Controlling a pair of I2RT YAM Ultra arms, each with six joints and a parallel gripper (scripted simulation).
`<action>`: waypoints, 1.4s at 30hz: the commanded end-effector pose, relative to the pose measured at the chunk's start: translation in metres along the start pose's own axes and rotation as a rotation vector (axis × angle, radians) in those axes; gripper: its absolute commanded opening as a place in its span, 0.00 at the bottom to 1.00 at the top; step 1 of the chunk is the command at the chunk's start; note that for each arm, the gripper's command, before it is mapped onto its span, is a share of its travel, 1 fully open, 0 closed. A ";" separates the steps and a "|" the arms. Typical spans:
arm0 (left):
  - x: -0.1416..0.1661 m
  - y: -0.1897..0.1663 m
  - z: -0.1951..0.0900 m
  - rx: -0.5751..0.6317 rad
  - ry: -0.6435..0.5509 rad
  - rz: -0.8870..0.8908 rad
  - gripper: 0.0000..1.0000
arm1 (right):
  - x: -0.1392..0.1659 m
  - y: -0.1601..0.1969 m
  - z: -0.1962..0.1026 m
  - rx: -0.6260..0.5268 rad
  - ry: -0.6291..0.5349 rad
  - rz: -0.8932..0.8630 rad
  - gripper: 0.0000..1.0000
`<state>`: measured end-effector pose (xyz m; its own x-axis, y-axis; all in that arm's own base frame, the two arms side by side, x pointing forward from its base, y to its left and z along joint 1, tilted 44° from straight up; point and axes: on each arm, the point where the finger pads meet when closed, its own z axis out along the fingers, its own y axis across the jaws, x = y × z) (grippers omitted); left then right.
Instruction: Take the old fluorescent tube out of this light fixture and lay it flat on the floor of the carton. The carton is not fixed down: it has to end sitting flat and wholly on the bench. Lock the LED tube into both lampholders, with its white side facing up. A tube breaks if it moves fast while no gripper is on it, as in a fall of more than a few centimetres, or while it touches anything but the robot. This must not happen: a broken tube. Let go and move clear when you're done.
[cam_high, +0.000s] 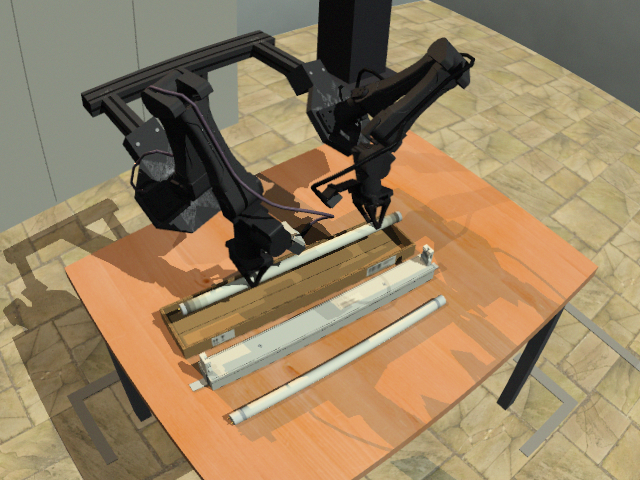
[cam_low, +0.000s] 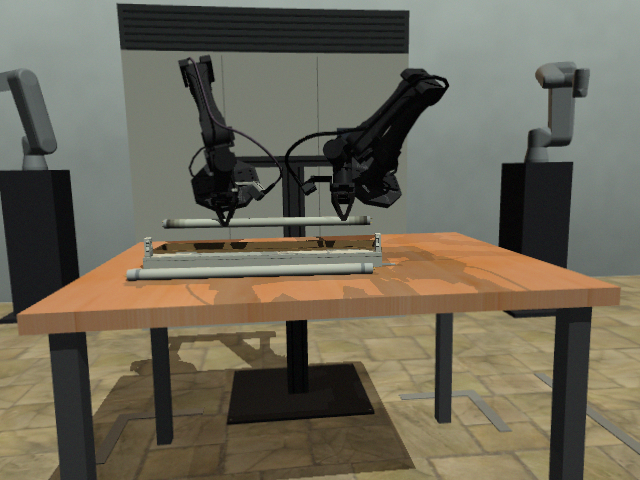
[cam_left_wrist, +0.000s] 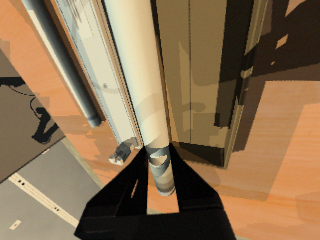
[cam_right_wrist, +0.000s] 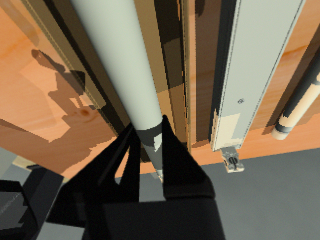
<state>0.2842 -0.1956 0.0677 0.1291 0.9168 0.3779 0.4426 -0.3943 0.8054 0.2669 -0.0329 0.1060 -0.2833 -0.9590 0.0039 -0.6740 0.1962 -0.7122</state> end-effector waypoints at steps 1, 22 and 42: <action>-0.007 -0.010 -0.007 -0.010 -0.025 -0.003 0.11 | -0.002 0.008 -0.003 0.011 -0.008 0.006 0.11; -0.013 -0.012 -0.014 -0.014 -0.048 0.006 0.11 | -0.007 0.022 0.000 -0.034 -0.032 -0.015 0.11; -0.004 -0.029 0.013 0.000 -0.026 0.017 0.11 | -0.004 0.019 0.023 0.008 -0.029 0.000 0.11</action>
<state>0.2806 -0.1860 0.0445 0.1331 0.9154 0.3798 0.4482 -0.3974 0.8007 0.2623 -0.0321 0.0807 -0.2862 -0.9582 0.0012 -0.6766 0.2011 -0.7084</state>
